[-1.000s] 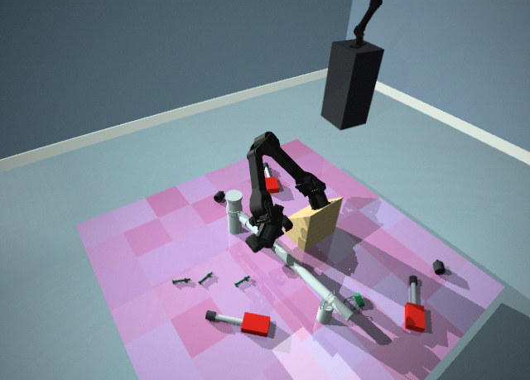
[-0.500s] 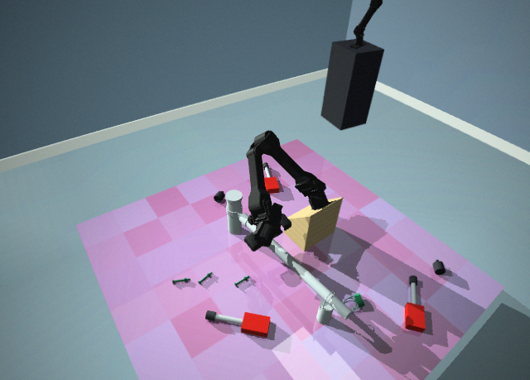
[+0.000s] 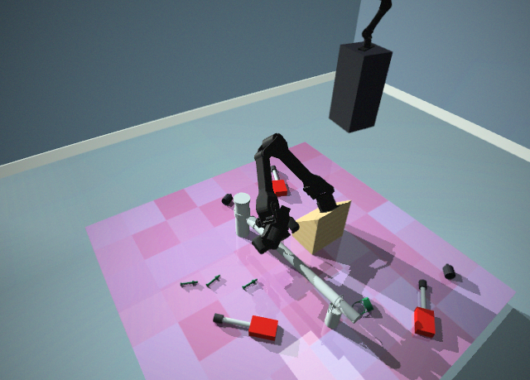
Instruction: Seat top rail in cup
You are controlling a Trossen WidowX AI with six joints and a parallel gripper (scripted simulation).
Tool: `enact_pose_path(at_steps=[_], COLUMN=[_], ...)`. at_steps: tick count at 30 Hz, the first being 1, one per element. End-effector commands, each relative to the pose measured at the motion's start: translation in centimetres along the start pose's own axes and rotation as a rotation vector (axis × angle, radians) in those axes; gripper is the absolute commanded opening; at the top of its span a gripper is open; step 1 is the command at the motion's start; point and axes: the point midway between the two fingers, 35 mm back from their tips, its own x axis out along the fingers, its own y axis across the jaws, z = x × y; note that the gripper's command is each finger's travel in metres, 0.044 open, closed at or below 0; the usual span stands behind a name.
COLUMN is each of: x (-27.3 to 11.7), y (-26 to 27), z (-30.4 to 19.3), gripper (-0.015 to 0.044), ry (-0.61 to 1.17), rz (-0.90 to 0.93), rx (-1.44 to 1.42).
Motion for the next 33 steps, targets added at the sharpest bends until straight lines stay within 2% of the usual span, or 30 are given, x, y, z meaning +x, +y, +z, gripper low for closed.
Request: enact_pose_path(at_steps=[1,7,13,20,25,30,33], x=[-0.1,-0.2,-2.0,-4.7,-4.7,-8.4,-8.6], y=[0.0,0.0,0.1,-0.2,-0.1,-0.4,-0.5], z=[0.0,-0.1,-1.2,-2.8,-2.6,-2.5,-2.5], gripper=[0.0131,0.0289,0.044,0.044,0.044,0.044,0.044], ry=[-0.001,0.0,0.007,0.005,0.003,-0.001,-0.002], rz=[0.003,0.003,0.004,0.001,0.007,0.006,0.006], rx=[0.001,0.0,-0.001,0.0,-0.003,-0.002,-0.001])
